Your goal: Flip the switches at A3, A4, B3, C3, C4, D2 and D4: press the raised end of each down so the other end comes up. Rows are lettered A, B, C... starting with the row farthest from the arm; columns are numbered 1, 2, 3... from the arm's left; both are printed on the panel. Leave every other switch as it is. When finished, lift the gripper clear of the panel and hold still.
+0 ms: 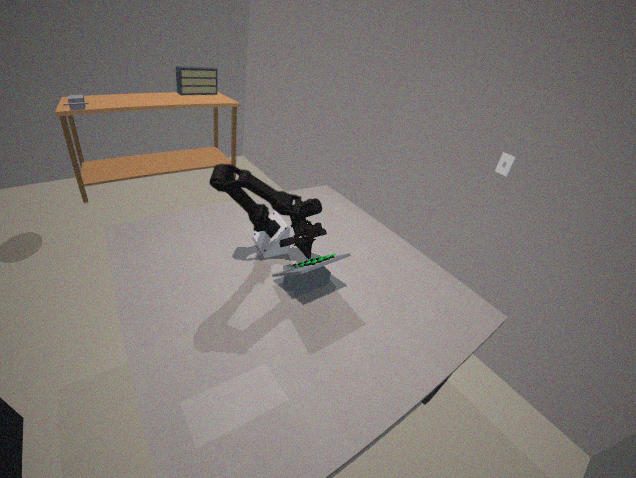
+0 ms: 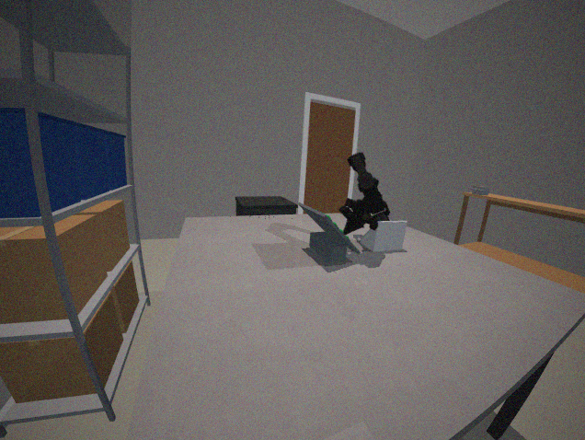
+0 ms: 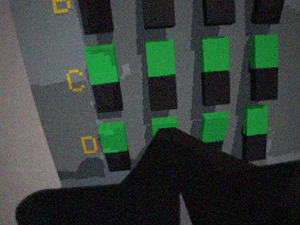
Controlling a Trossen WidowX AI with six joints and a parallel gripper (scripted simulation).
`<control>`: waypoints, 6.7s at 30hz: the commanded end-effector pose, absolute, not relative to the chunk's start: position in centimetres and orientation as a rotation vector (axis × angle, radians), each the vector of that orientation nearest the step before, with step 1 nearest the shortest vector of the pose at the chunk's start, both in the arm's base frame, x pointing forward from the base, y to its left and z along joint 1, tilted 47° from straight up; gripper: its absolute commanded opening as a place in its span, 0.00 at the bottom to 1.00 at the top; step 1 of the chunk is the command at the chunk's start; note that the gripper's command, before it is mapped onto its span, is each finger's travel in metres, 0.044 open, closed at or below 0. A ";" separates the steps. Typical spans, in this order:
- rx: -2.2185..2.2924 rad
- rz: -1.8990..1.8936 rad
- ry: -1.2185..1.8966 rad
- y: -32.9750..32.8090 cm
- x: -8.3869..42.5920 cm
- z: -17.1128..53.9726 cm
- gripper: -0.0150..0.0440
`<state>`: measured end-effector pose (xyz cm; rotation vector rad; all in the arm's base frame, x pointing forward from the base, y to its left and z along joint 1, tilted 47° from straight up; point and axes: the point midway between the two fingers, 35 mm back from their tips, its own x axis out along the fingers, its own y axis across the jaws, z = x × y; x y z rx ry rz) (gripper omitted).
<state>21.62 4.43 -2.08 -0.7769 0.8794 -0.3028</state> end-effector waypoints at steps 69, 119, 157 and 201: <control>-0.782 -0.289 0.859 7.5 17.7 1.1 0.25; -0.789 -0.281 0.832 -0.5 20.5 1.2 0.25; -0.789 -0.281 0.832 -0.6 20.6 1.1 0.25; -0.784 -0.289 0.861 2.7 16.8 4.4 0.25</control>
